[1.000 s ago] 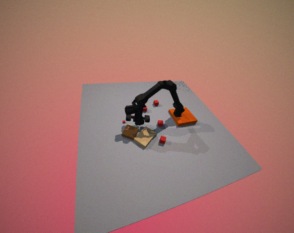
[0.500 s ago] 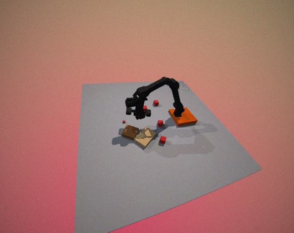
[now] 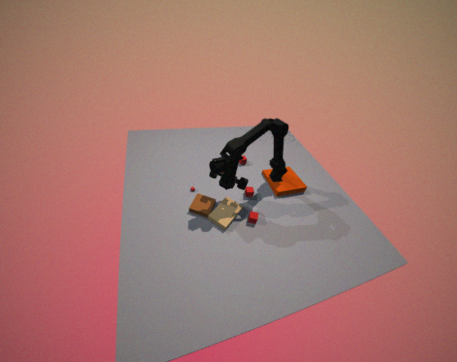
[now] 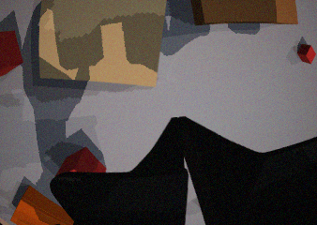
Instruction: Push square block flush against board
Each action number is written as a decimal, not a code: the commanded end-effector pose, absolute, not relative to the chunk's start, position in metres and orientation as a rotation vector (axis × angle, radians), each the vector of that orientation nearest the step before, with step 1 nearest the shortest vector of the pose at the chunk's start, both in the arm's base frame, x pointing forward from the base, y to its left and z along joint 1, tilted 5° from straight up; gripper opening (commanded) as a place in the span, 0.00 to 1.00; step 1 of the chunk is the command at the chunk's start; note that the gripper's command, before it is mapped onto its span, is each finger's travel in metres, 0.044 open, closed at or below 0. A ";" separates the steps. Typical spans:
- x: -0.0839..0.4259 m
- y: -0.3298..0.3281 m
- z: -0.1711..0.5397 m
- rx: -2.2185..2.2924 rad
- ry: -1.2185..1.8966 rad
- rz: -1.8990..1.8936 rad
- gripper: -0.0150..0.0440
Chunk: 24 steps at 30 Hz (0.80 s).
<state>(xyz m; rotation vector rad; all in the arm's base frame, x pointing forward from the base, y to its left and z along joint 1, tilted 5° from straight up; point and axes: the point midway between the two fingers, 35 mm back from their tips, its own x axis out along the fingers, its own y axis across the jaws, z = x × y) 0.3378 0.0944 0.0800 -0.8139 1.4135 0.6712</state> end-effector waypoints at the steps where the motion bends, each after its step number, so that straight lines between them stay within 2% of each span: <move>1: 0.319 0.100 0.077 -0.716 1.441 0.581 0.25; 9: 0.307 0.103 0.071 -0.651 1.458 0.520 0.25; 14: 0.309 0.101 0.020 -0.649 1.458 0.517 0.25; 24: 0.310 0.101 0.020 -0.649 1.458 0.517 0.25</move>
